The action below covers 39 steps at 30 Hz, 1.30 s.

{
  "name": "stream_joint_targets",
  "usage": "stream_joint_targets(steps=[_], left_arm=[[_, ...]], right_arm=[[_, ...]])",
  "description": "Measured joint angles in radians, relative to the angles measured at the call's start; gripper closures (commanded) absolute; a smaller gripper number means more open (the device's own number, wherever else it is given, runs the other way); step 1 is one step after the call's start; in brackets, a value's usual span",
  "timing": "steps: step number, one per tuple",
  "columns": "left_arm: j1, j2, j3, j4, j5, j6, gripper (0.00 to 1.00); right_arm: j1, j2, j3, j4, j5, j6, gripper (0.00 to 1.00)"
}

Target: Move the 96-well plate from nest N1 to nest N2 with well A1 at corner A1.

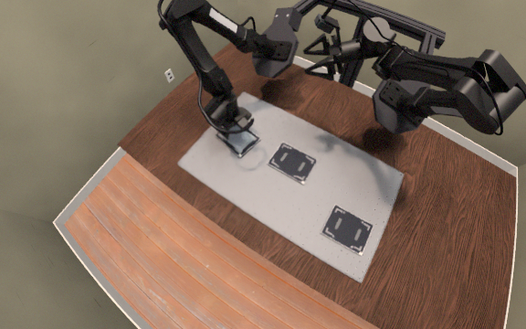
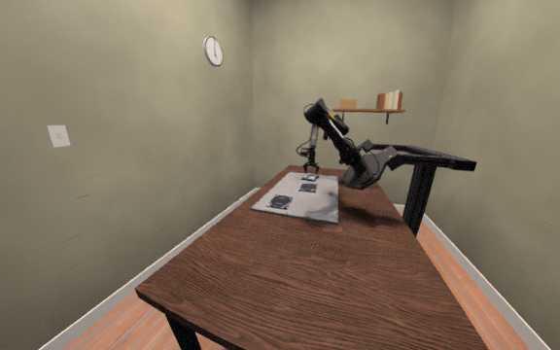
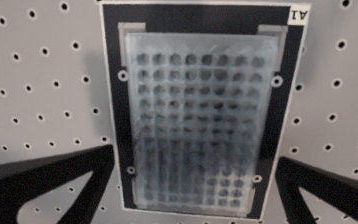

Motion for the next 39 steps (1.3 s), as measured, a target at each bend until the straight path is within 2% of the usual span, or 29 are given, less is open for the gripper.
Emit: stream_joint_targets(steps=[21,22,24,25,29,30,32,38,39], left_arm=[[0.000,0.000,0.000,0.000,0.000,0.000,0.00],[0.000,0.000,0.000,0.000,0.000,0.000,0.00],[0.000,0.000,0.000,0.000,0.000,0.000,0.00],[0.000,0.000,0.000,0.000,0.000,0.000,0.00],[0.000,0.000,0.000,0.000,0.000,0.000,0.00],[0.000,0.000,0.000,0.000,0.000,0.000,0.00],[0.000,0.000,0.000,0.000,0.000,0.000,0.00],[0.000,0.000,0.000,0.000,0.000,0.000,0.00],[0.000,0.000,0.000,0.000,0.000,0.000,0.00]], right_arm=[[-0.035,0.077,0.000,0.098,-0.027,-0.038,0.00],[-0.035,0.077,0.000,0.099,-0.027,-0.038,0.04],[-0.035,0.077,0.000,0.099,-0.027,-0.039,0.04],[-0.035,0.077,0.000,0.099,-0.027,-0.039,0.08],[-0.035,0.077,0.000,0.099,-0.027,-0.039,0.08],[-0.035,0.077,0.000,0.099,-0.027,-0.039,0.13],[-0.035,0.077,0.000,0.099,-0.027,-0.039,0.13],[-0.038,0.076,0.000,0.099,-0.031,-0.042,0.21],[-0.038,0.077,0.000,0.099,-0.031,-0.042,0.33]])
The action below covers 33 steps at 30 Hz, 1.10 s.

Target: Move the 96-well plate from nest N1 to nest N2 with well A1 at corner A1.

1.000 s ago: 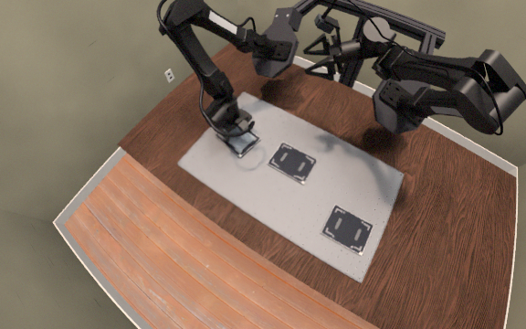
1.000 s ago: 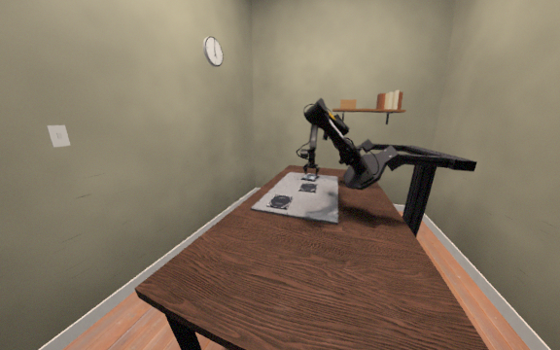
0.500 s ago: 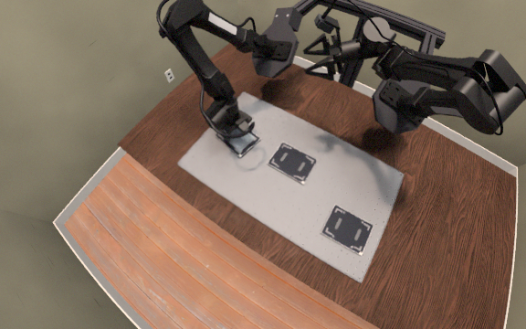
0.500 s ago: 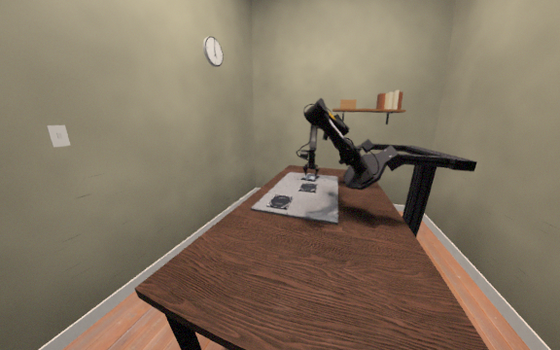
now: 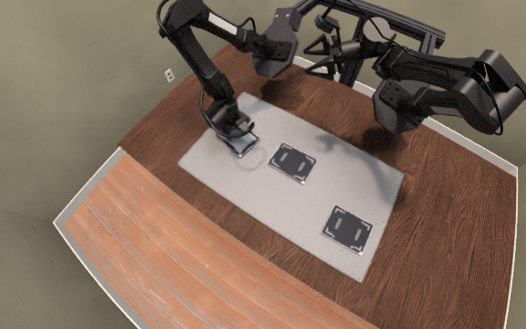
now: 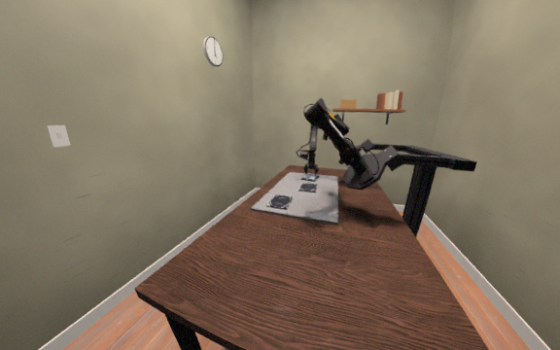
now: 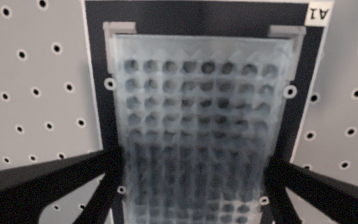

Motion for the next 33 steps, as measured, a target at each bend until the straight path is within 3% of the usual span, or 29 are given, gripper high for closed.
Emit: stream_joint_targets(steps=[1,9,15,21,27,33], left_arm=[[0.000,0.000,0.000,0.000,0.000,0.000,0.00],[0.000,0.000,0.000,0.000,0.000,0.000,0.00],[0.000,0.000,0.000,0.000,0.000,0.000,0.00],[0.000,0.000,0.000,0.000,0.000,0.000,0.00],[0.000,0.000,0.000,0.000,0.000,0.000,0.00],[0.000,0.000,0.000,0.000,0.000,0.000,0.00]], right_arm=[[0.000,0.000,0.000,0.000,0.000,0.000,0.22],[0.007,-0.009,0.000,-0.013,0.006,0.004,0.22],[0.059,-0.116,0.000,-0.102,0.028,0.035,0.22],[0.113,-0.121,0.000,-0.132,0.093,0.126,0.22],[0.265,0.006,0.027,-0.154,0.174,0.280,0.22],[0.468,0.257,0.178,-0.198,0.235,0.454,0.22]])
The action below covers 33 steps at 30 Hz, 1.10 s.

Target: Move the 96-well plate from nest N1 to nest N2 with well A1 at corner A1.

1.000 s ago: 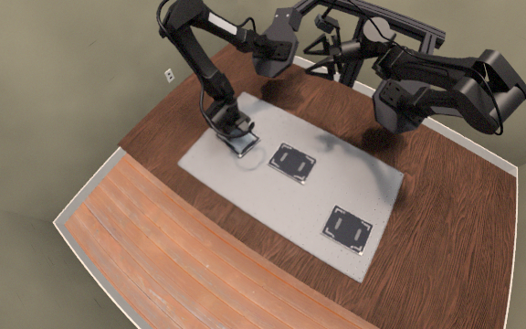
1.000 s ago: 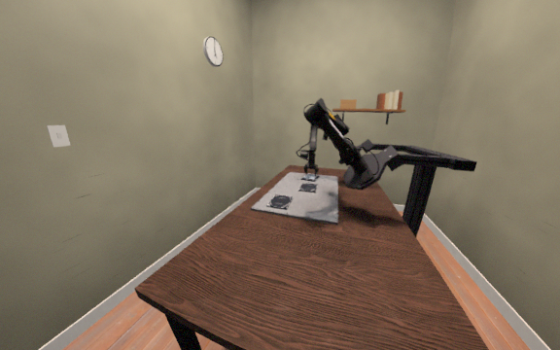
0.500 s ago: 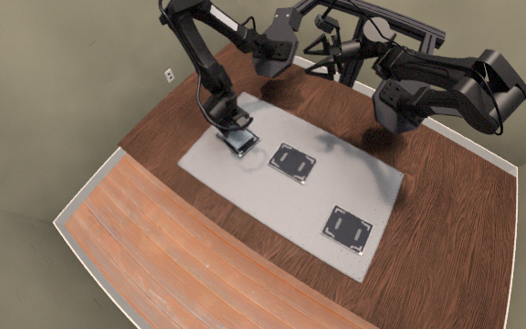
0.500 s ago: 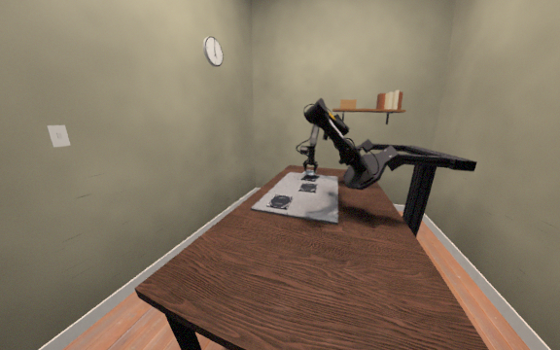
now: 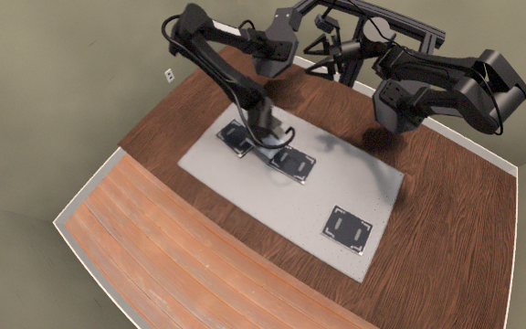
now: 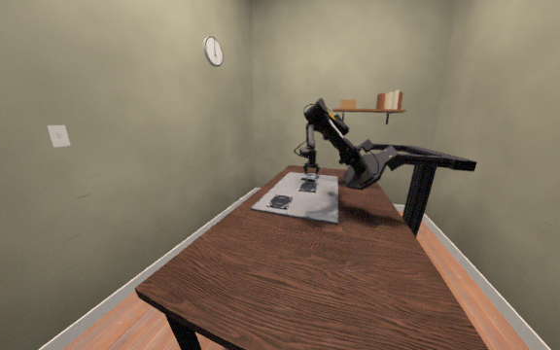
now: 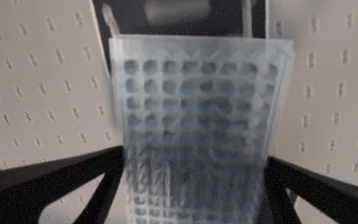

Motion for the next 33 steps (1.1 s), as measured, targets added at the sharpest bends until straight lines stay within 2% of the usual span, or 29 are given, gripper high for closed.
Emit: stream_joint_targets(steps=[7,16,22,33], left_arm=[[0.000,0.000,0.000,0.000,0.000,0.000,0.00],[0.000,0.000,0.000,0.000,0.000,0.000,0.00],[0.000,0.000,0.000,0.000,0.000,0.000,0.00],[0.000,0.000,0.000,0.000,0.000,0.000,0.00]], right_arm=[[0.119,0.233,0.220,-0.087,0.039,0.155,0.22],[0.171,0.370,0.387,-0.167,0.072,0.255,0.22],[0.197,0.407,0.412,-0.182,0.076,0.265,0.22],[0.197,0.408,0.445,-0.235,0.076,0.156,0.22]])
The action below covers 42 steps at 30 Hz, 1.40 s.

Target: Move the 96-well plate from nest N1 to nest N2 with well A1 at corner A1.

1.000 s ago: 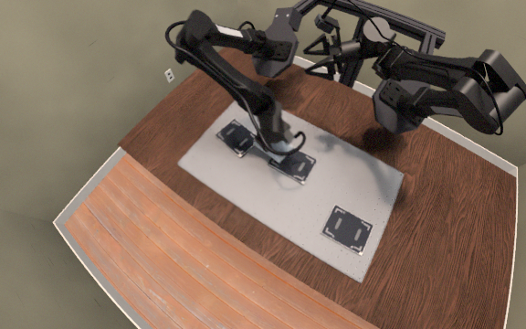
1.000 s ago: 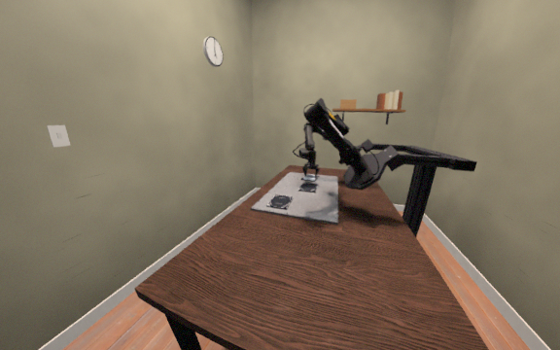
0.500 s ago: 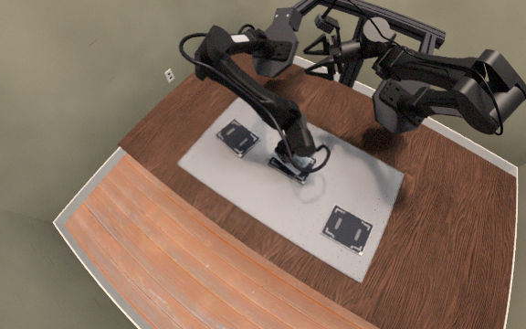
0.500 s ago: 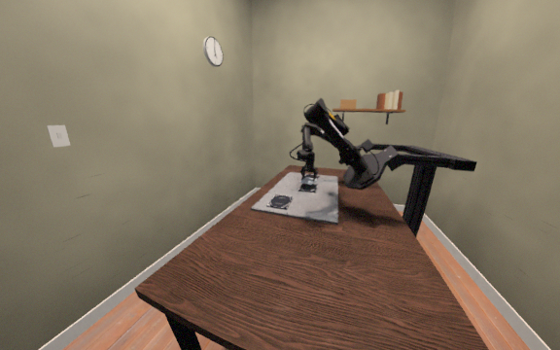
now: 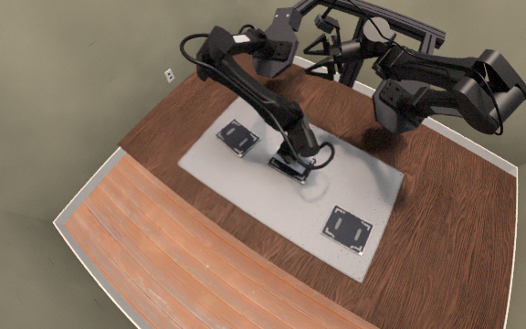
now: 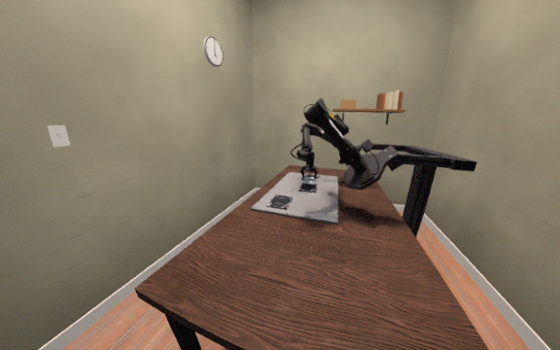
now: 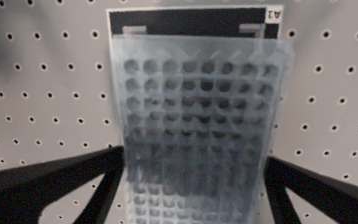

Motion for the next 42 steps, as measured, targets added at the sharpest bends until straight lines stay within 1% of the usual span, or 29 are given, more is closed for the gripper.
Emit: stream_joint_targets(steps=[12,21,42], left_arm=[[0.000,0.000,0.000,0.000,0.000,0.000,0.00],[0.000,0.000,0.000,0.000,0.000,0.000,0.00],[0.000,0.000,0.000,0.000,0.000,0.000,0.00]], right_arm=[[0.000,0.003,0.006,0.000,0.000,-0.017,0.22],[-0.033,0.056,0.006,0.034,0.000,-0.045,0.22],[-0.026,0.056,0.006,0.042,-0.003,-0.064,0.22]])
